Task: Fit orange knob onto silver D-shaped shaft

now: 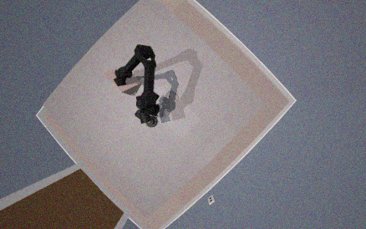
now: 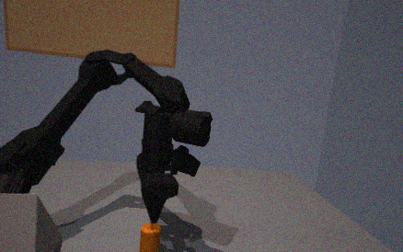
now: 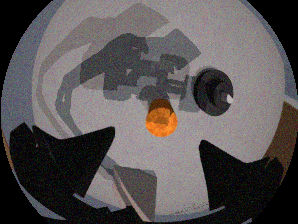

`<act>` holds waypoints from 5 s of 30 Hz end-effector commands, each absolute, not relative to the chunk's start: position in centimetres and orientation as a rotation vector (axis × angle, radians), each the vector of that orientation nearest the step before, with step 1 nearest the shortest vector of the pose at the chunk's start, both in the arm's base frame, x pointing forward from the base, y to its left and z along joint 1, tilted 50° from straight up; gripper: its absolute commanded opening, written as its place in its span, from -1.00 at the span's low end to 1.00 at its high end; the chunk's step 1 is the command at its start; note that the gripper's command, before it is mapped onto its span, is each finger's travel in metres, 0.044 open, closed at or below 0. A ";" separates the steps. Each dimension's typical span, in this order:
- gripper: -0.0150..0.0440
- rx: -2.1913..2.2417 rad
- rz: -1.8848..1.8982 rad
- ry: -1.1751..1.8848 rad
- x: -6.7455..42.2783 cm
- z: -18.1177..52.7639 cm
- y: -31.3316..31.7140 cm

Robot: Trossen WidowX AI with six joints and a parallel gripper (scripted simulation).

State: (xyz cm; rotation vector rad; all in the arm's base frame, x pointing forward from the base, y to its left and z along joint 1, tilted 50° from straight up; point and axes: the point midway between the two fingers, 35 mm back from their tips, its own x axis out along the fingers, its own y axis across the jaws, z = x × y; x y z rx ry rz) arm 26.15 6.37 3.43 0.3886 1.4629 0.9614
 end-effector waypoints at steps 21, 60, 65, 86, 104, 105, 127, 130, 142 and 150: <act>1.00 0.398 0.953 1.457 25.8 0.5 9.3; 0.20 0.403 0.958 1.456 24.9 -2.3 12.7; -0.05 0.403 0.958 1.456 24.9 -2.3 12.7; -0.49 0.390 0.923 1.429 27.6 2.3 7.8; -0.49 0.398 0.954 1.458 28.1 8.2 3.7; -0.49 0.397 0.952 1.458 28.1 8.1 3.7; -0.49 0.084 0.612 1.472 27.6 13.1 3.2; -0.49 0.026 0.545 1.467 27.5 14.2 3.0; -0.49 -0.177 0.313 1.439 27.2 17.8 2.4; -0.49 -0.291 0.180 1.413 27.0 19.9 2.1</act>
